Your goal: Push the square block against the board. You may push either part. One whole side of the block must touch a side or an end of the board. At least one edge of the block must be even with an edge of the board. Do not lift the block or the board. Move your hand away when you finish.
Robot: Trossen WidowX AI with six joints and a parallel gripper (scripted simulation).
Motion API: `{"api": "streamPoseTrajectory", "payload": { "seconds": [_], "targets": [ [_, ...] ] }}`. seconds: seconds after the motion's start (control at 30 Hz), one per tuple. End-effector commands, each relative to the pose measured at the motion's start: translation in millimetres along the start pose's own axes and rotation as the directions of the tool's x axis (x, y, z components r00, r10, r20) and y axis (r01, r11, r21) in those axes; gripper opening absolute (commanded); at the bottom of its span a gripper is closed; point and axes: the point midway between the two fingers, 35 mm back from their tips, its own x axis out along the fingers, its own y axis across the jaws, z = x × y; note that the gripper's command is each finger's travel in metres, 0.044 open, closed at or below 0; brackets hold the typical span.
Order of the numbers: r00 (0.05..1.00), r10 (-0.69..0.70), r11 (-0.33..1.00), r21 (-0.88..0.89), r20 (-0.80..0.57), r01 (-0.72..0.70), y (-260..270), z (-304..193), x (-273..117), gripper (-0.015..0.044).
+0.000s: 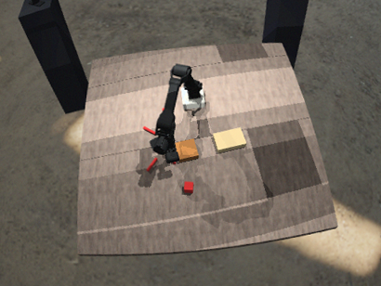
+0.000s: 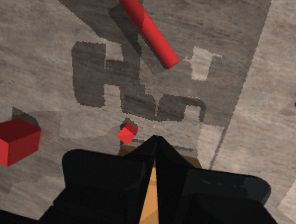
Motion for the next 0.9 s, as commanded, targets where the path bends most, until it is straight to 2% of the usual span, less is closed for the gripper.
{"api": "streamPoseTrajectory", "payload": {
  "seconds": [0.0,0.87],
  "targets": [
    [1.000,-0.023,1.000,0.008,-0.020,0.024,-5.9,-4.7,23.2,0.0000],
    [0.999,-0.023,1.000,0.008,-0.022,0.023,-1.7,-33.0,22.6,0.0000]
  ]
}}
